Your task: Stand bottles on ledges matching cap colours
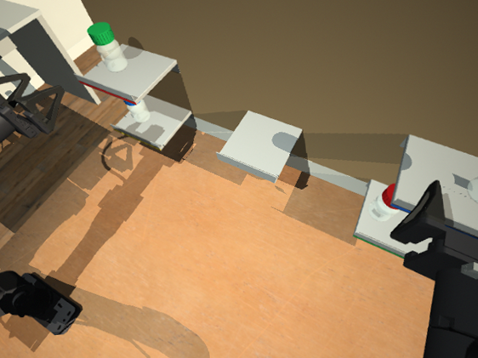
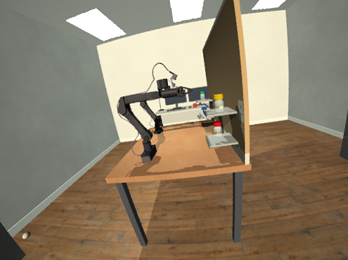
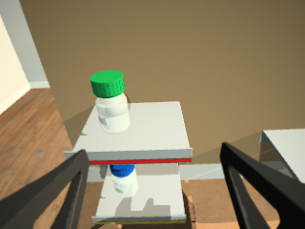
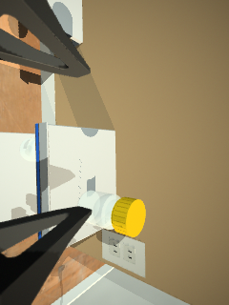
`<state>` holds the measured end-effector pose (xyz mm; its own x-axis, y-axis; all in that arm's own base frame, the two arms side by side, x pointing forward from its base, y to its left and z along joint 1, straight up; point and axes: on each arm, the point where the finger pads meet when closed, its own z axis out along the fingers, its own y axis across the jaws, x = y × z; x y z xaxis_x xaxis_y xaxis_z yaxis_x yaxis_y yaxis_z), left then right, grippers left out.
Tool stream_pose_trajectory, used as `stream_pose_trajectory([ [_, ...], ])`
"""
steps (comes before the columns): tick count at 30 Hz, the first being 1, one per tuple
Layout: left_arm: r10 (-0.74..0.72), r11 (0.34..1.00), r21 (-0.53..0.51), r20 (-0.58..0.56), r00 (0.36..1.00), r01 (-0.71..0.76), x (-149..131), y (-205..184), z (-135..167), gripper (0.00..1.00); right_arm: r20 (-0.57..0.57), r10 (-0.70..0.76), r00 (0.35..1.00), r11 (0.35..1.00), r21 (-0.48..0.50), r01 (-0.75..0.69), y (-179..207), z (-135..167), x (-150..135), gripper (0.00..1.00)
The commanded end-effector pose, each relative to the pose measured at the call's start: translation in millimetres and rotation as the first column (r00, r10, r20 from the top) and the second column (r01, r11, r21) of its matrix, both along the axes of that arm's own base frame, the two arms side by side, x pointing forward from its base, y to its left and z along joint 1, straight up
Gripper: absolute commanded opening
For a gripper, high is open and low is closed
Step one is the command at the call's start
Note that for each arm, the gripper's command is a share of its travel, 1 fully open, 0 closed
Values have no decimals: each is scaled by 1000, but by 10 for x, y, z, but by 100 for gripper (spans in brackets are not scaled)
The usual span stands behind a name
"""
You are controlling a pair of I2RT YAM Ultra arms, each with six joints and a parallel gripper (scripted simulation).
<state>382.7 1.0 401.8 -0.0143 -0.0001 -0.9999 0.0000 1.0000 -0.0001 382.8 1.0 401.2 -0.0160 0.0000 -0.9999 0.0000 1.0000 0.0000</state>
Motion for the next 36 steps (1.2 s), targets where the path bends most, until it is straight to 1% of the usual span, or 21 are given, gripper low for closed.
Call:
stream_pose_trajectory([
  [1, 0, 1000, 0, 14, 1000, 0, -11, 0, 54, 100, 16, 0, 1000, 1000, 0, 0, 0, 60, -12, 100],
  [18, 0, 1000, 0, 14, 1000, 0, -11, 0, 54, 100, 16, 0, 1000, 1000, 0, 0, 0, 60, -12, 100],
  [22, -34, 999, -22, -51, 998, 33, 19, -8, -55, 100, -16, 46, 999, 999, 3, -46, 23, -13, -62, 100],
  [26, -14, 999, -42, -97, 995, 10, 88, 215, 7, 100, -33, 44, 998, 999, 3, -44, -206, -44, -168, 100],
  [31, 26, 998, -54, -116, 993, -32, 166, 486, 141, 100, -16, -1, 1000, 1000, -4, 1, -525, 76, -296, 100],
  [36, 43, 997, -51, -118, 992, -49, 196, 590, 204, 100, -13, -25, 1000, 1000, -6, 25, -663, 104, -346, 100],
])
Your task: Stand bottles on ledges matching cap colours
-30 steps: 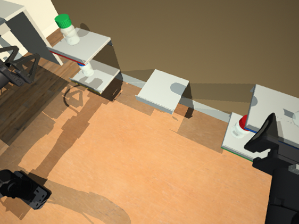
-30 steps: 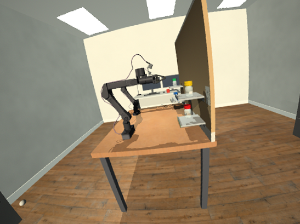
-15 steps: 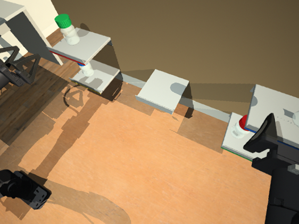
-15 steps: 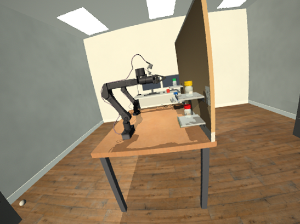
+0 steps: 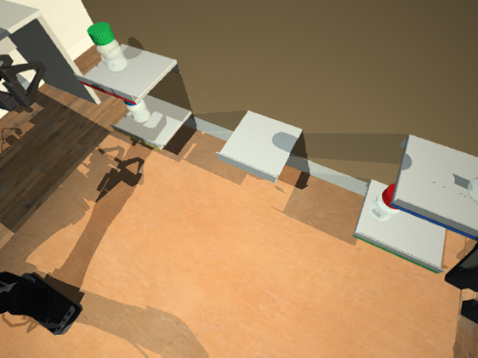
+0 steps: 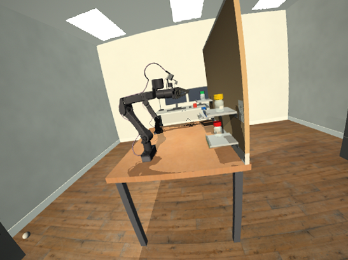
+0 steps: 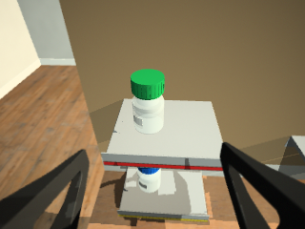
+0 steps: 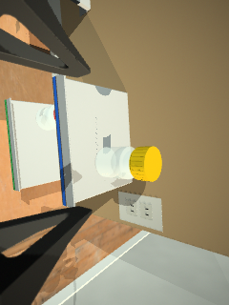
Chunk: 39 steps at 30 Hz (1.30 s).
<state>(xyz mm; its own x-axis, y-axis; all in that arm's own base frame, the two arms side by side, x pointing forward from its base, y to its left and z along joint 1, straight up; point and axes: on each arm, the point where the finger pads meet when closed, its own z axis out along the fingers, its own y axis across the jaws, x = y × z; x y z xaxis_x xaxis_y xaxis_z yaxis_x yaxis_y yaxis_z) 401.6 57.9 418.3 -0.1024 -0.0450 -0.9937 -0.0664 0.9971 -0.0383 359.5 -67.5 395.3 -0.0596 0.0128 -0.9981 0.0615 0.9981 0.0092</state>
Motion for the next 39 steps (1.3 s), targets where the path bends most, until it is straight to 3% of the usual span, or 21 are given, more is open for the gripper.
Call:
stream_pose_trajectory([
  [1, -12, 1000, -16, -25, 1000, 11, 17, 59, 66, 100, 31, 25, 999, 1000, -18, -25, -34, 169, -132, 100],
  [19, 2, 1000, -7, -7, 1000, -2, 17, 94, 126, 100, 27, -10, 1000, 1000, -9, 11, -164, 130, -128, 100],
  [25, -2, 1000, 12, 79, 997, 1, 10, 103, 185, 100, 83, -30, 996, 999, -29, 32, -152, 172, -143, 100],
  [30, -3, 1000, 20, 109, 994, 1, 22, 110, -213, 100, 131, -32, 991, 999, -28, 36, -2, -135, -144, 100],
  [32, -3, 1000, 20, 109, 994, 1, 22, 110, -213, 100, 131, -32, 991, 999, -28, 36, -2, -135, -144, 100],
  [39, -2, 1000, 12, 72, 997, 1, 62, 128, -1014, 100, 121, 7, 993, 1000, -16, -5, 323, -883, -118, 100],
])
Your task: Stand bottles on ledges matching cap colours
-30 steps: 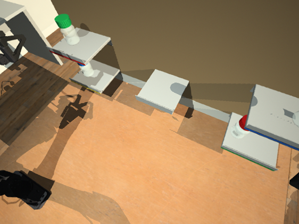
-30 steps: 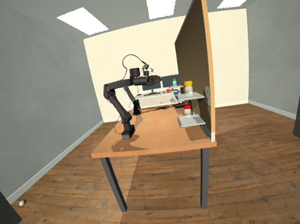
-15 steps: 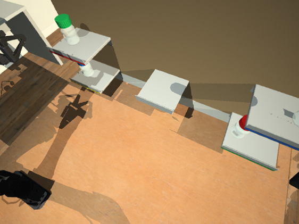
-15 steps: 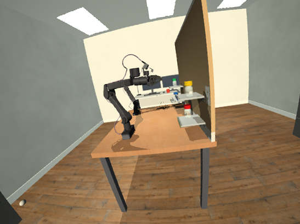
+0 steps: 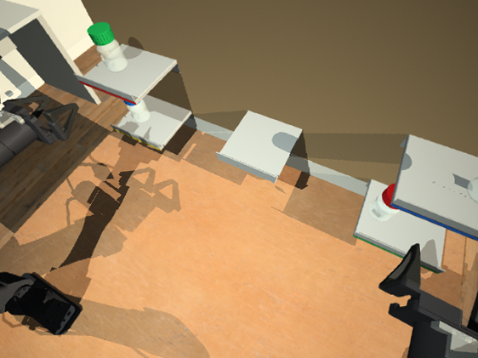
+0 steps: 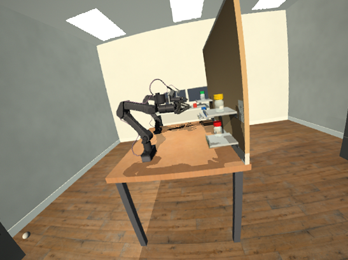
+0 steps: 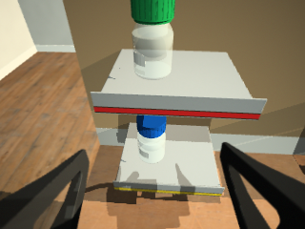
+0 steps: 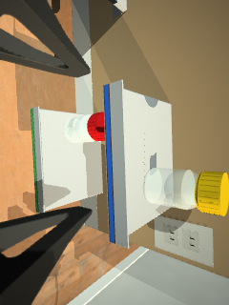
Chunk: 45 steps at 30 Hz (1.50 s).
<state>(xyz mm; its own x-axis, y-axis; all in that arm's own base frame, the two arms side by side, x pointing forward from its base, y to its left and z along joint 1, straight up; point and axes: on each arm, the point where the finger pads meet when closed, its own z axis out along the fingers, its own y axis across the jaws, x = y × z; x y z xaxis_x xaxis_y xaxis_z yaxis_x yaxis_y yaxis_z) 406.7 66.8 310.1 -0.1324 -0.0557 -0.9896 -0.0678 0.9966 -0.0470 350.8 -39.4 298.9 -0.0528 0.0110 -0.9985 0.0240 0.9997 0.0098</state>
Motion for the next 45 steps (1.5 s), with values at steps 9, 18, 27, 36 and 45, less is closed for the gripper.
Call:
stream_pose_trajectory([
  [9, -1, 1000, 11, 52, 999, 1, -9, 40, -577, 100, 66, 15, 998, 1000, -3, -15, 329, -606, -26, 100],
  [18, -1, 1000, -2, 4, 1000, 1, -24, 37, -800, 100, 3, 36, 999, 999, 0, -36, 426, -921, -34, 100],
  [27, 2, 1000, 4, 24, 1000, -2, -16, 28, -711, 100, 5, 45, 999, 999, 1, -45, 442, -907, -28, 100],
  [36, 2, 1000, 4, 24, 1000, -2, -16, 28, -711, 100, 21, 39, 999, 999, -4, -39, 421, -846, -28, 100],
  [45, -6, 1000, -9, -23, 1000, 6, -35, 8, -747, 100, 11, 80, 997, 997, -6, -80, 448, -876, -22, 100],
])
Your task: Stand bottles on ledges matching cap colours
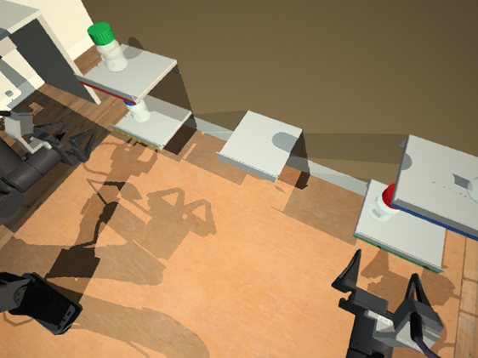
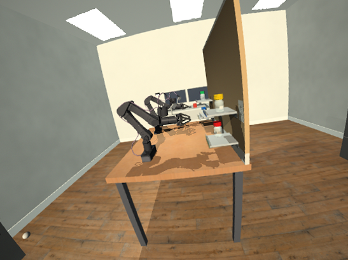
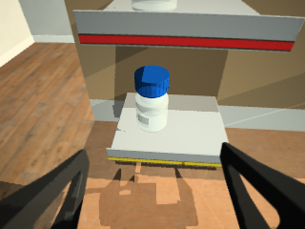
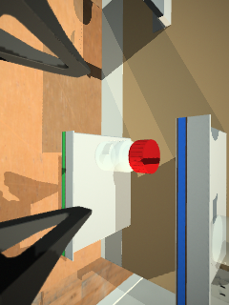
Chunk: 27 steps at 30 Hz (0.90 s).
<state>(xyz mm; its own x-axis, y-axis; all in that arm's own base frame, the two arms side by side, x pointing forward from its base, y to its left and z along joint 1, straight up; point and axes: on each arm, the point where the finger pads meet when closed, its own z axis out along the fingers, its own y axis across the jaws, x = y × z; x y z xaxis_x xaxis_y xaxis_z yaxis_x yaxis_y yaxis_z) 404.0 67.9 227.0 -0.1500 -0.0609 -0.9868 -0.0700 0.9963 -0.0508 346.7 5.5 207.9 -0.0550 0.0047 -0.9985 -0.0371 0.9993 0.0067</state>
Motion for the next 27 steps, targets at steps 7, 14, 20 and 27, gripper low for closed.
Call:
stream_pose_trajectory([
  [7, 1, 1000, -19, -67, 998, -2, -44, 0, 519, 100, 46, -11, 999, 1000, -15, 12, -389, 148, 41, 100],
  [14, 3, 1000, -13, -43, 999, -3, -5, 5, 1238, 100, 43, -75, 996, 997, -15, 75, -768, 146, 39, 100],
  [20, 4, 1000, -7, -17, 1000, -4, -1, 1, 1614, 100, 38, -102, 994, 995, -12, 102, -886, 136, 35, 100],
  [27, 4, 1000, 1, 18, 1000, -4, 9, -5, 1963, 100, 37, -104, 994, 994, -12, 105, -895, 133, 36, 100],
])
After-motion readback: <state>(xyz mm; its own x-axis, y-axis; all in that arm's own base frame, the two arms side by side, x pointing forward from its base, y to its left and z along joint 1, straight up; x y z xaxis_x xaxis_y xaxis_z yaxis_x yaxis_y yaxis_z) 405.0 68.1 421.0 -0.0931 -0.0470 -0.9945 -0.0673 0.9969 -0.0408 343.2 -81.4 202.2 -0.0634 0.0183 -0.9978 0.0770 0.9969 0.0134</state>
